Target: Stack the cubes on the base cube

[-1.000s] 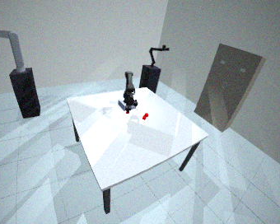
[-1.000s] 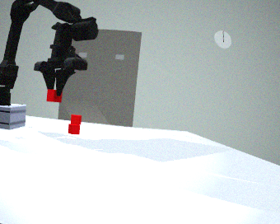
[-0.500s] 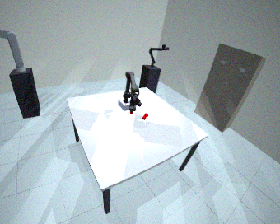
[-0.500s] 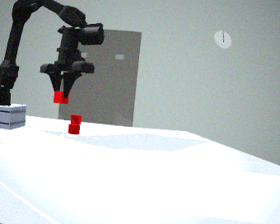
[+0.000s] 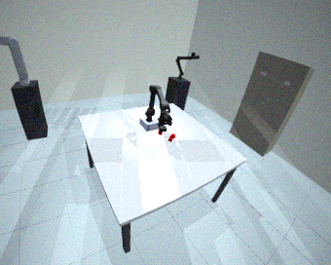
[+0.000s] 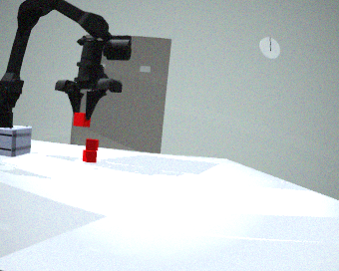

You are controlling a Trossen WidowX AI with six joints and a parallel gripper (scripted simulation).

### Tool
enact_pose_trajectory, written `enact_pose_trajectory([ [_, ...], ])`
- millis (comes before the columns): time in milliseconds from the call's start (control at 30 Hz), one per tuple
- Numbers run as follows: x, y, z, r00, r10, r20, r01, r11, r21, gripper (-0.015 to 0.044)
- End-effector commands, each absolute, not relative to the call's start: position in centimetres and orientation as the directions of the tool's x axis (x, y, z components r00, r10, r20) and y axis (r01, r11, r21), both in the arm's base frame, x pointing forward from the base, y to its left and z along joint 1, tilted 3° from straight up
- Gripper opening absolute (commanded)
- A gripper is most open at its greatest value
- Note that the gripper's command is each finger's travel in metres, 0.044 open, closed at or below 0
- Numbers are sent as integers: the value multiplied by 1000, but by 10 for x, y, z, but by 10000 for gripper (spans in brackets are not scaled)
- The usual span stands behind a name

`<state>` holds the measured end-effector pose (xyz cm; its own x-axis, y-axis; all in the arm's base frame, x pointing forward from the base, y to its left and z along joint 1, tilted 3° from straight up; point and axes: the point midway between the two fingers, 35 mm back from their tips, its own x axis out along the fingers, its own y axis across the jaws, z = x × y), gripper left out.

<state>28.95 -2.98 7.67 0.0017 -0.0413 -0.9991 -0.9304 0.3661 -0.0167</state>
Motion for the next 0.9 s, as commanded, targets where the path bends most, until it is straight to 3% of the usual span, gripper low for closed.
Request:
enact_pose_trajectory([
  [0,293,-19,75,3,-37,-999,-938,347,-15,105],
  [867,293,67,67,2,-28,-1000,-990,143,-6,105],
])
